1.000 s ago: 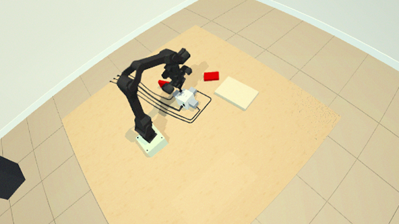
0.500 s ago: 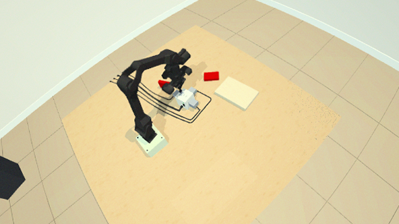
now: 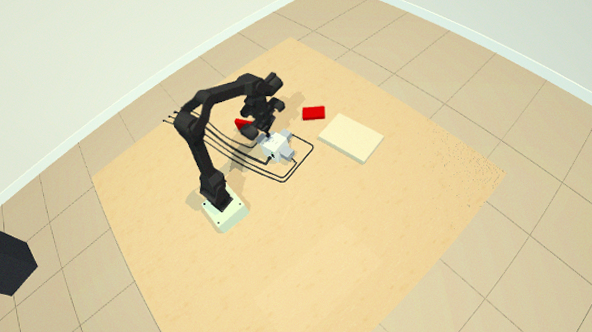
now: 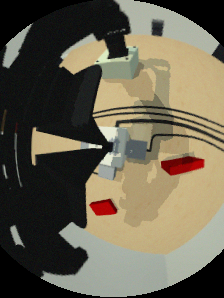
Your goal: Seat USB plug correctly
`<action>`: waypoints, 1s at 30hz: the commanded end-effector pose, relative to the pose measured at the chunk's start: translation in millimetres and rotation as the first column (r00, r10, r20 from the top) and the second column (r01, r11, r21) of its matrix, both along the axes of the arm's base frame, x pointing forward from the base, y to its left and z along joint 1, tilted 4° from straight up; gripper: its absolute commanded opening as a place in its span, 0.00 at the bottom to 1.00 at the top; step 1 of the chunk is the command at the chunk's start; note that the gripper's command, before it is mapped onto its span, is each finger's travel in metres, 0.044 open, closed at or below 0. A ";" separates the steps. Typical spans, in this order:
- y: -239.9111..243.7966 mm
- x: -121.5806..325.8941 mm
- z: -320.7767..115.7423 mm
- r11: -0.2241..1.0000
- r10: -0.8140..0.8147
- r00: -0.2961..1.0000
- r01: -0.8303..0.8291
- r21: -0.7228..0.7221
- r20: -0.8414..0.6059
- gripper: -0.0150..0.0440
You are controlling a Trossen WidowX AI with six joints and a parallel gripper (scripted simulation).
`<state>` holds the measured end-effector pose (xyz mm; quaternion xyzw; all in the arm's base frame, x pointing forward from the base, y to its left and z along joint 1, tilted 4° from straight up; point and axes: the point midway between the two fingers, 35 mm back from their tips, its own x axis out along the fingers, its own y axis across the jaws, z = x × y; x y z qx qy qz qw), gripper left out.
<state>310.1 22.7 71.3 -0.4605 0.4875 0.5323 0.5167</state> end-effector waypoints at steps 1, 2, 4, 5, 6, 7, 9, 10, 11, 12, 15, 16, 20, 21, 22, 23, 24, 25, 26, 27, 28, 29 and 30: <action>0.9 0.3 -0.7 1.000 0.005 1.000 -0.005 0.007 0.001 0.25; 0.9 0.3 -0.9 1.000 0.005 1.000 -0.005 0.007 0.001 0.25; 0.9 0.3 -1.1 1.000 0.005 1.000 -0.005 0.007 0.001 0.25; 0.9 0.3 -1.2 1.000 0.005 1.000 -0.005 0.007 0.001 0.25; 0.9 0.3 -1.3 1.000 0.005 1.000 -0.005 0.007 0.001 0.25; 0.9 0.3 -1.5 1.000 0.005 1.000 -0.005 0.007 0.001 0.25; 0.9 0.3 -1.7 1.000 0.005 1.000 -0.005 0.007 0.001 0.25; 0.9 0.3 -1.8 1.000 0.005 1.000 -0.005 0.007 0.001 0.25; 0.9 0.3 -1.9 1.000 0.005 1.000 -0.005 0.007 0.001 0.25; 0.9 0.3 -2.1 1.000 0.005 1.000 -0.005 0.007 0.001 0.25; 0.9 0.3 -2.4 1.000 0.005 1.000 -0.005 0.007 0.001 0.25; 0.9 0.3 -2.5 1.000 0.005 1.000 -0.005 0.007 0.001 0.25; 0.9 0.2 -3.0 1.000 0.005 1.000 -0.005 0.007 0.001 0.25; 0.9 0.2 -3.1 1.000 0.005 1.000 -0.005 0.007 0.001 0.25; 0.9 0.2 -3.3 1.000 0.005 1.000 -0.005 0.007 0.001 0.25; 0.9 0.2 -3.4 1.000 0.005 1.000 -0.005 0.007 0.001 0.25; 0.9 0.2 -3.5 1.000 0.005 1.000 -0.005 0.007 0.001 0.25; 0.9 0.2 -3.6 1.000 0.005 1.000 -0.005 0.007 0.001 0.25; 0.9 0.2 -3.7 1.000 0.005 1.000 -0.005 0.007 0.001 0.25; 0.9 0.2 -3.9 1.000 0.005 1.000 -0.005 0.007 0.001 0.25; 0.9 0.2 -4.0 1.000 0.005 1.000 -0.005 0.007 0.001 0.25; 0.9 0.2 -4.1 1.000 0.005 1.000 -0.005 0.007 0.001 0.25; 0.9 0.2 -4.2 1.000 0.005 1.000 -0.005 0.007 0.001 0.25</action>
